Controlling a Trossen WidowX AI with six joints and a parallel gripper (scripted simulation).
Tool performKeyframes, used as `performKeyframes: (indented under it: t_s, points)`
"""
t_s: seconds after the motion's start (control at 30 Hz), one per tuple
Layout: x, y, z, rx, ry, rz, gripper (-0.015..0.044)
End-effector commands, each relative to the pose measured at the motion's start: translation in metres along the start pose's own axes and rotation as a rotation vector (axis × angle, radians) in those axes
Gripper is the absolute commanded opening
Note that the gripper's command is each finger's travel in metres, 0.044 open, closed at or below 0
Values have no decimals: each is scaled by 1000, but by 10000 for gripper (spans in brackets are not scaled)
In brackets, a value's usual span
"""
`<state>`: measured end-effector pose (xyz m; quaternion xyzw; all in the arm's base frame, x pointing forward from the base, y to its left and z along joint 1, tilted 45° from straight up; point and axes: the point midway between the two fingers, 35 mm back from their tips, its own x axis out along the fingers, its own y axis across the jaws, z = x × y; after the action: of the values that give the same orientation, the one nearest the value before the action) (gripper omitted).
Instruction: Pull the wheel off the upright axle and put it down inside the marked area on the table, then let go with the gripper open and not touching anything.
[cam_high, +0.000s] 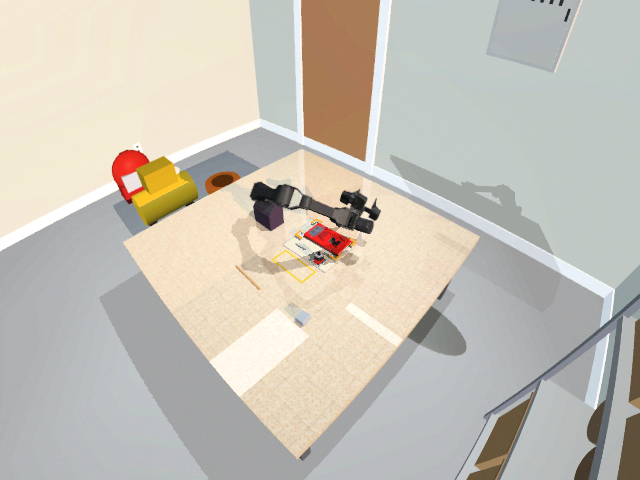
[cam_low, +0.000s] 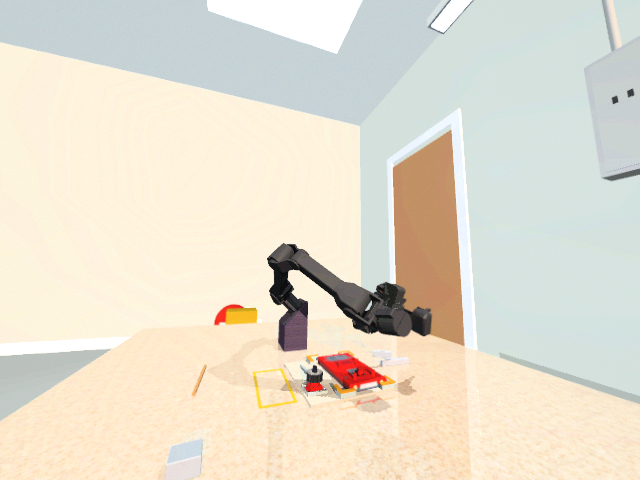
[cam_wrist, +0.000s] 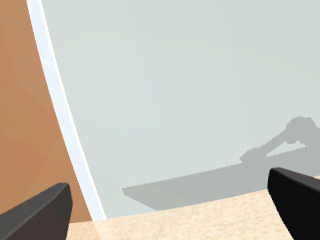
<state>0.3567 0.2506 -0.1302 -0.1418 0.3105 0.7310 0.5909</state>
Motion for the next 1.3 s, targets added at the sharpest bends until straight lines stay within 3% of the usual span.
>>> performKeyframes:
  t_s: [0.0,0.1,0.33,0.57,0.93,1.27]
  points:
    - [-1,0,-1,11,12,-4,374]
    - [-15,-1,-10,161,173,-66,300]
    - [-80,6,-36,591,606,-377,300]
    - [-168,26,-43,948,906,-872,300]
    - [-273,57,-19,1108,1019,-1558,300]
    - [-274,57,-19,1108,1018,-1570,300]
